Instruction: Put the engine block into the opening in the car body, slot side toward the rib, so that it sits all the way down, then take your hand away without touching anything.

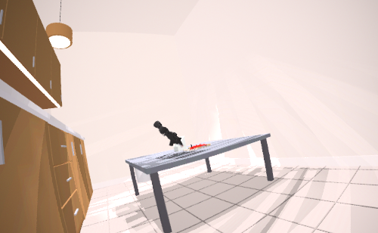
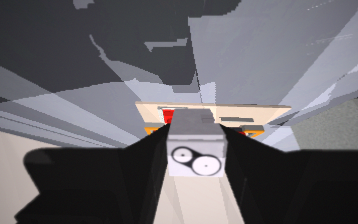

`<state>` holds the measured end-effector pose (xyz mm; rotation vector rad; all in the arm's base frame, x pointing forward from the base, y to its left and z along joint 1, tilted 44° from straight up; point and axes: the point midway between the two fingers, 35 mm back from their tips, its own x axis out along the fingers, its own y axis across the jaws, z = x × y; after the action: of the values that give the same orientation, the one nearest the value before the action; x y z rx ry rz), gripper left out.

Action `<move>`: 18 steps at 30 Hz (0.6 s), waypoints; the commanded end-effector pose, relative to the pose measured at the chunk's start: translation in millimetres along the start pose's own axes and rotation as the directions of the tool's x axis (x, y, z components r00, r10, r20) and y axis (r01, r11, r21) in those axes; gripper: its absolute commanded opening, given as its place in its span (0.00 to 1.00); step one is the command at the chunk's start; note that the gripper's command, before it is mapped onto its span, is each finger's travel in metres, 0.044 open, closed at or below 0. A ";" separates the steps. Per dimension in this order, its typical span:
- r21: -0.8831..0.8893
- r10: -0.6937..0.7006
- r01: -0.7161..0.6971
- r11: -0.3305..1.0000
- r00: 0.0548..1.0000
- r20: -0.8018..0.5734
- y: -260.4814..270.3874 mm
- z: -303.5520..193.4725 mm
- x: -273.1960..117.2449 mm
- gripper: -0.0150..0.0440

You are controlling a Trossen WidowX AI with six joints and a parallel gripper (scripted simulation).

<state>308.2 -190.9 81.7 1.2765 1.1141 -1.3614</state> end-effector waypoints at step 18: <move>-0.005 -0.009 0.009 1.000 1.000 -0.007 -1.9 26.1 34.6 0.25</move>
<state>303.3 -215.2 55.3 1.2761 1.1168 -1.3623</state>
